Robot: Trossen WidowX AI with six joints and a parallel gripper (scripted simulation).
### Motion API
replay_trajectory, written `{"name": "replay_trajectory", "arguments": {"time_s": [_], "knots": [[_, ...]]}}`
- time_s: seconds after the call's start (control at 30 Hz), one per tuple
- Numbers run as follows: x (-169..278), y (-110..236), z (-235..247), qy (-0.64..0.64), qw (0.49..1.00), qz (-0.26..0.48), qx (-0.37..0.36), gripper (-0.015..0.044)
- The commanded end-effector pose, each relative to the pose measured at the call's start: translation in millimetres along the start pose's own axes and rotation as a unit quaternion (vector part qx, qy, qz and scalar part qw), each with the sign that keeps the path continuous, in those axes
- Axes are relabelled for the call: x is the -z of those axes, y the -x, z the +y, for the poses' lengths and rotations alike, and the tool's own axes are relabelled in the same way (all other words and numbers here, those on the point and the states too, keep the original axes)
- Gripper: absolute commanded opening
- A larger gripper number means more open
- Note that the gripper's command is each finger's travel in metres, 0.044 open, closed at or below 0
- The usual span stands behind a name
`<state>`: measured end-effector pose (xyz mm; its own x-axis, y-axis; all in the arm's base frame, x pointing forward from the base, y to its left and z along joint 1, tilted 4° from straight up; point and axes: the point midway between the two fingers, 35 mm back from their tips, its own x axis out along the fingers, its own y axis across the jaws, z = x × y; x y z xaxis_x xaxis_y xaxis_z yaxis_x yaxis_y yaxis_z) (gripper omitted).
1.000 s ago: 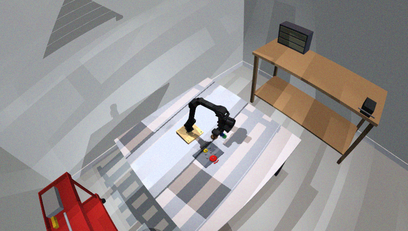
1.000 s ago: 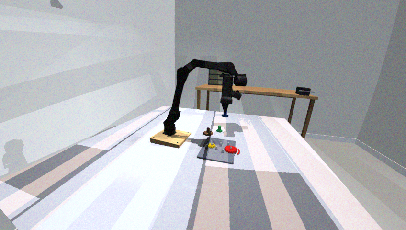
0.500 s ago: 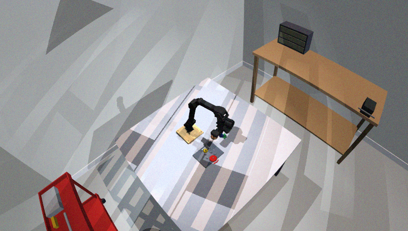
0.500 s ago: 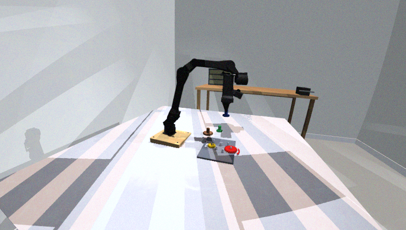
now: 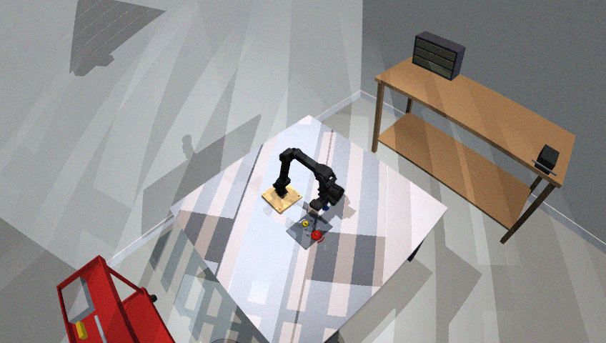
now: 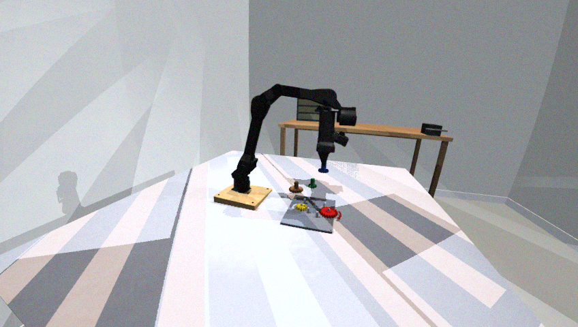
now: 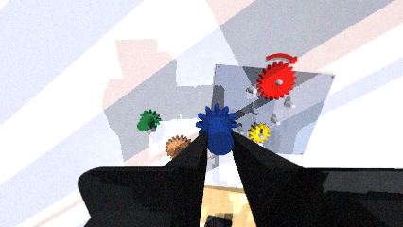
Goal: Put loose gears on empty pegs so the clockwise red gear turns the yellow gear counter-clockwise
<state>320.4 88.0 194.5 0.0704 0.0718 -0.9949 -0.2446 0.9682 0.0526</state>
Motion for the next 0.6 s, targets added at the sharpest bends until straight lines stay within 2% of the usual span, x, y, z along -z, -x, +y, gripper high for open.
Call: {"name": "replay_trajectory", "arguments": {"time_s": [0.0,0.57], "knots": [[-1,-5,-8,0.001,1.000,0.003,0.002,0.0000],[-4,-26,-52,0.001,1.000,0.004,0.003,0.0000]]}}
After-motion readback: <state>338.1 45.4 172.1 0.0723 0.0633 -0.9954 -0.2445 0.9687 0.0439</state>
